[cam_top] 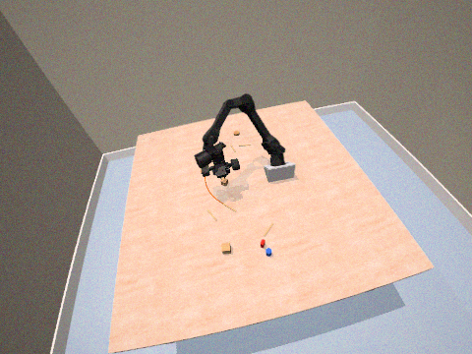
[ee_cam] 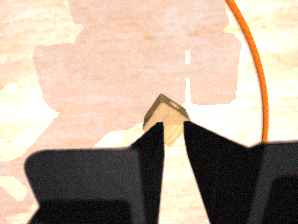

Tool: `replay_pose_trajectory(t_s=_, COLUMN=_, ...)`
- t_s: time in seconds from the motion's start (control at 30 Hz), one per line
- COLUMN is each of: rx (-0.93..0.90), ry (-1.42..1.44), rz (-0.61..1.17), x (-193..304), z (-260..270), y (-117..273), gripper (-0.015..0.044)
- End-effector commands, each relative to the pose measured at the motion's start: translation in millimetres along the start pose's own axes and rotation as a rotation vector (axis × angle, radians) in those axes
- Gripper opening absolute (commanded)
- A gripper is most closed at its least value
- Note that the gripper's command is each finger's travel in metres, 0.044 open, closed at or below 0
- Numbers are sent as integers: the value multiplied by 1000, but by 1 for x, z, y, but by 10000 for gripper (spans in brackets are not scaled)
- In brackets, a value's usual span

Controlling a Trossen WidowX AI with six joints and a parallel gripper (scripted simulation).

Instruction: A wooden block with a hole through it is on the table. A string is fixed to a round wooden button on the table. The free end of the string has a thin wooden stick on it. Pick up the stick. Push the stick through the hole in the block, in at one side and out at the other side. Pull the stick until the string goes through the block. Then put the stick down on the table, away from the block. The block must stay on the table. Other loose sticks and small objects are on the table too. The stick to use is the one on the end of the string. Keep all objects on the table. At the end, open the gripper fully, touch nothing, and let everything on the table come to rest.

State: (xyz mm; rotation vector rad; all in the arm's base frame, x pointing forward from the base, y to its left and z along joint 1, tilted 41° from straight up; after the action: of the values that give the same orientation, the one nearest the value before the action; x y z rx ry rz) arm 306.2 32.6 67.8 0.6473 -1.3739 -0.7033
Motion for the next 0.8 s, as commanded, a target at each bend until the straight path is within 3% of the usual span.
replay_pose_trajectory(t_s=0.0, rx=0, ry=0, rz=0, x=0, z=0, y=0, gripper=0)
replay_pose_trajectory(t_s=0.57, rx=0, ry=0, rz=0, x=0, z=0, y=0, gripper=0)
replay_pose_trajectory(t_s=0.77, rx=0, ry=0, rz=0, x=0, z=0, y=0, gripper=157)
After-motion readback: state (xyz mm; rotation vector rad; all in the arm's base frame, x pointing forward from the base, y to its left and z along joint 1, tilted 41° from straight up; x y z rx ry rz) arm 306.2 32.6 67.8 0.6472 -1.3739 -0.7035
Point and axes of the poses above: the point midway between the two fingers, 35 mm back from their tips, its own y axis back along the fingers, its own z axis across the jaws, x = y × z, the point moved 7 cm from there along y, back along the fingers, and after that the axes turned 8 degrees about y, right-handed, at the moved point
